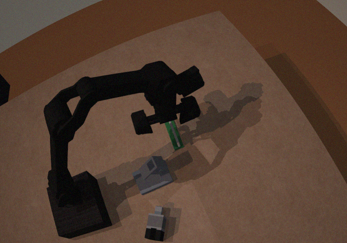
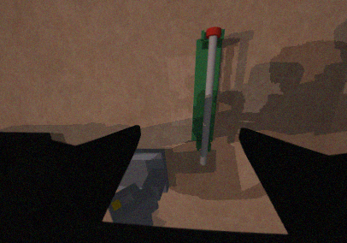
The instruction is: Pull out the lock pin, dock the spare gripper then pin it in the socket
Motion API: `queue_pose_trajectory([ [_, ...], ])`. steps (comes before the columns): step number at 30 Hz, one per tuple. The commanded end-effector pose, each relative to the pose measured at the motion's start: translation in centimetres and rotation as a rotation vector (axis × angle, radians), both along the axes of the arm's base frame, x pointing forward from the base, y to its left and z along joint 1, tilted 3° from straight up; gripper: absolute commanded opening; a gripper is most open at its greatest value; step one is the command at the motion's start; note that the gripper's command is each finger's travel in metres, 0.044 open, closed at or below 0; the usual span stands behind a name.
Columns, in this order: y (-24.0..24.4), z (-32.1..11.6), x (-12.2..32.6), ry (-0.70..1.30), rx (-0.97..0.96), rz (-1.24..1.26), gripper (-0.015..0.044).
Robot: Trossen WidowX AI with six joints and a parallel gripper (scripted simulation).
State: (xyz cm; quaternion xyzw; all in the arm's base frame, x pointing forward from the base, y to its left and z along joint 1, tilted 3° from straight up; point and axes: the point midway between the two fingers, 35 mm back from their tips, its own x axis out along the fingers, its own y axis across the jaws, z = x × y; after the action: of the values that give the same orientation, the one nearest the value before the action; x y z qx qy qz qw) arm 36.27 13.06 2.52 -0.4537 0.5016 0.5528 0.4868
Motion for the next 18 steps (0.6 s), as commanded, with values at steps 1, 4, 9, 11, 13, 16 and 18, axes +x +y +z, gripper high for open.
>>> queue_pose_trajectory([
  [1, 0.0, 1.1, 0.0, -0.001, 0.0, 0.0, 0.044],
  [4, 0.0, 1.6, 0.0, 0.003, -0.001, 0.0, 0.044],
  [9, 0.0, 2.5, -0.2, 0.012, -0.004, 0.001, 0.044],
  [11, 0.0, 2.9, -0.2, 0.015, -0.005, 0.001, 0.044],
  [13, -0.1, 2.2, -0.3, 0.02, -0.006, 0.001, 0.044],
  [16, 0.0, 2.9, -0.2, 0.019, -0.006, 0.001, 0.044],
  [18, 0.0, 3.9, -0.2, 0.019, -0.006, 0.001, 0.044],
])
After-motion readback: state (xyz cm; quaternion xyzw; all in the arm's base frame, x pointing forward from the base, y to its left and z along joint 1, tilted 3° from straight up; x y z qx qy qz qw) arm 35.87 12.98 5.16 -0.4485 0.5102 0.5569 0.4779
